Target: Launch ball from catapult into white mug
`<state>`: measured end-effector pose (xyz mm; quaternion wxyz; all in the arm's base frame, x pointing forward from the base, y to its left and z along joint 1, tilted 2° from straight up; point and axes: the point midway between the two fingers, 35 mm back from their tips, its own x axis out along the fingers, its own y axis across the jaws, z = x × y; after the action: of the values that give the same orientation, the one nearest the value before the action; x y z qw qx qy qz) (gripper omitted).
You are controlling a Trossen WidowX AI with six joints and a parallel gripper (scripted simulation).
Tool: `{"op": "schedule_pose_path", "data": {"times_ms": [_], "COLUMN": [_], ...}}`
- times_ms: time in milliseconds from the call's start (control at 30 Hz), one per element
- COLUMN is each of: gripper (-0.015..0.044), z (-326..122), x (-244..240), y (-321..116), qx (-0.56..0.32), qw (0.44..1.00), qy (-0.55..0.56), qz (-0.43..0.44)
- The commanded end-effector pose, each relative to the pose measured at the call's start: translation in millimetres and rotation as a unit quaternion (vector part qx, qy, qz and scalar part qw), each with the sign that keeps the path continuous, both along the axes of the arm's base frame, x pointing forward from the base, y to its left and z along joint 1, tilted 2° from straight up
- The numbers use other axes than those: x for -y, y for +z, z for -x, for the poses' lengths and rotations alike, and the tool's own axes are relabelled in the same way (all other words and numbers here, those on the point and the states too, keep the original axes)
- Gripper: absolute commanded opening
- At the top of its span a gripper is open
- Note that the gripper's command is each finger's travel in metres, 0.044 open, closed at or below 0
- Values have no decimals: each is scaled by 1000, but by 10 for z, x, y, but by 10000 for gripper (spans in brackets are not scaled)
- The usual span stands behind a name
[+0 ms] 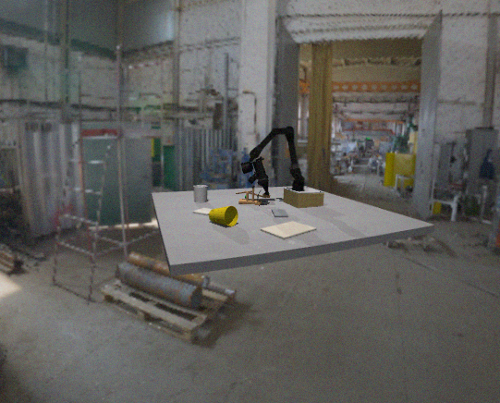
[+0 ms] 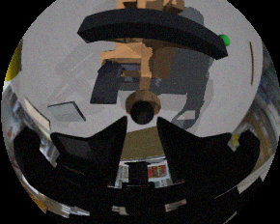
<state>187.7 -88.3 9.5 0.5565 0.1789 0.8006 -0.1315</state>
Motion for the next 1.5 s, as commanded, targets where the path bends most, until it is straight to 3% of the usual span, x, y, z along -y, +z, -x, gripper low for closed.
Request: {"op": "schedule_pose_path", "data": {"times_ms": [0, 200, 300, 367, 800, 1233, 1467], "gripper": [289, 440, 440, 440, 440, 440, 440], "z": [-22, -34, -14, -144, -1672, -2912, -3099], "x": [9, -1, -11, 49, 753, 1389, 1492], "y": [104, 1051, 1160, 938, 1322, 1984, 2130], "qx": [1, -2, -3, 8, 213, 407, 441], "qw": [1000, 1000, 1000, 1000, 973, 898, 879], "qy": [0, 4, 4, 3, -5, -7, -7], "qz": [0, 0, 0, 3, 87, 168, 182]}}
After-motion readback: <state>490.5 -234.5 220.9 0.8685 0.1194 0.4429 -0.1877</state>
